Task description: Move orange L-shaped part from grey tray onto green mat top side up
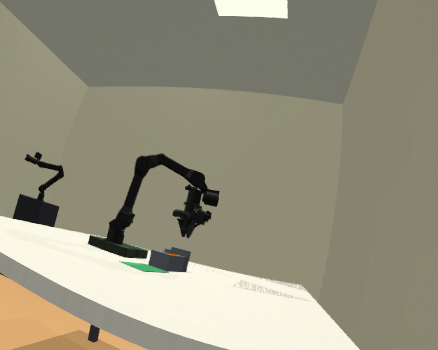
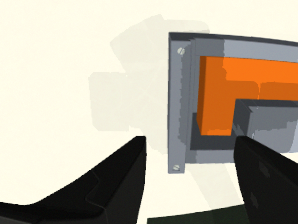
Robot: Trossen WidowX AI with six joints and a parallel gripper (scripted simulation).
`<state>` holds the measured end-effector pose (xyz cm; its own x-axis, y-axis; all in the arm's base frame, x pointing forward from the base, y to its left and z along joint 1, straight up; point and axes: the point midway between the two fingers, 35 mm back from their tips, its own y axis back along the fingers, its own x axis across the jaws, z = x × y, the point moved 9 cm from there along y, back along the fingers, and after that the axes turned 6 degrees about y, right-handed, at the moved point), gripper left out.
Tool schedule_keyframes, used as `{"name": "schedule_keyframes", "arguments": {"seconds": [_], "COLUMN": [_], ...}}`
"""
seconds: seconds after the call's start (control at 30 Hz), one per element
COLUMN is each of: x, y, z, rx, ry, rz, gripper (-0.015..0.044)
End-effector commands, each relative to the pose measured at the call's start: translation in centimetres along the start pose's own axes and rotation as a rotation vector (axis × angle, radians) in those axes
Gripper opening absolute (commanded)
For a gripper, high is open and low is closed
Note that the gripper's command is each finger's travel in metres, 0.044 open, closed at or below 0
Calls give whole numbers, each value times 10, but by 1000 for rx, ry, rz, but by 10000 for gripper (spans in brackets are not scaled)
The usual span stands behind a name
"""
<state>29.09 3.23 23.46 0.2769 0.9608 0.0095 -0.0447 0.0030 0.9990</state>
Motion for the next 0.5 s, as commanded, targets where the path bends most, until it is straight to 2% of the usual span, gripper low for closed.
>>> {"name": "schedule_keyframes", "arguments": {"seconds": [0.0, 0.17, 0.47], "x": [0, -1, -1], "y": [-20, -69, -75], "z": [-1, -3, -4], "rx": [15, 15, 15], "ry": [-6, -6, -6], "rz": [-1, -1, -1], "gripper": [180, 180, 180]}}
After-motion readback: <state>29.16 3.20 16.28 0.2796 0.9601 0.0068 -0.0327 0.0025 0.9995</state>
